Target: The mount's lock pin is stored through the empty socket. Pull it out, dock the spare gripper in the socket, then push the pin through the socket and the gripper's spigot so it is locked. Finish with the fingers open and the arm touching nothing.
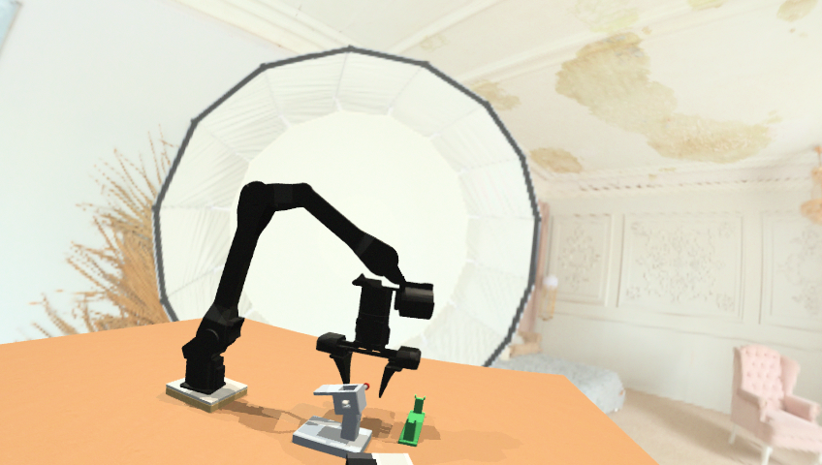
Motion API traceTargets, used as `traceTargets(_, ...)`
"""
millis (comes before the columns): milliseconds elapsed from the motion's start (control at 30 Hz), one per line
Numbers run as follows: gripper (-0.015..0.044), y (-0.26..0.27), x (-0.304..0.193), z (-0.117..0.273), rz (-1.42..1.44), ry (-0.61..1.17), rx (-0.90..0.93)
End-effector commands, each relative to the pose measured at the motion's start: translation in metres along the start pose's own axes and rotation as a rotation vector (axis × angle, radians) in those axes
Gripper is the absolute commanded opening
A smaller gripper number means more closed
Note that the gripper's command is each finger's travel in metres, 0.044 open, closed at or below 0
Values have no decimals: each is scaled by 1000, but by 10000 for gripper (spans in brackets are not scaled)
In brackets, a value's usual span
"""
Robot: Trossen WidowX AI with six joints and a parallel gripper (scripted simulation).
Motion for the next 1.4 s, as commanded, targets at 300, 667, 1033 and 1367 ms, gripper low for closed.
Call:
traceTargets(300,300,1,-1,-17,3,-3,3)
traceTargets(667,37,1,-1,-17,3,-3,3)
traceTargets(1033,0,1,0,-17,1,-12,5)
traceTargets(1367,0,-1,2,-9,-29,-134,27)
Point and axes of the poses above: the point midway between the two fingers, 35 mm back from their tips, its own z axis back along the fingers, its own y axis across the jaws, x = y × z, the point moved 3 cm from there along z, back along the fingers, and after that the axes turned 10 degrees about -z, right-handed, at the moved point
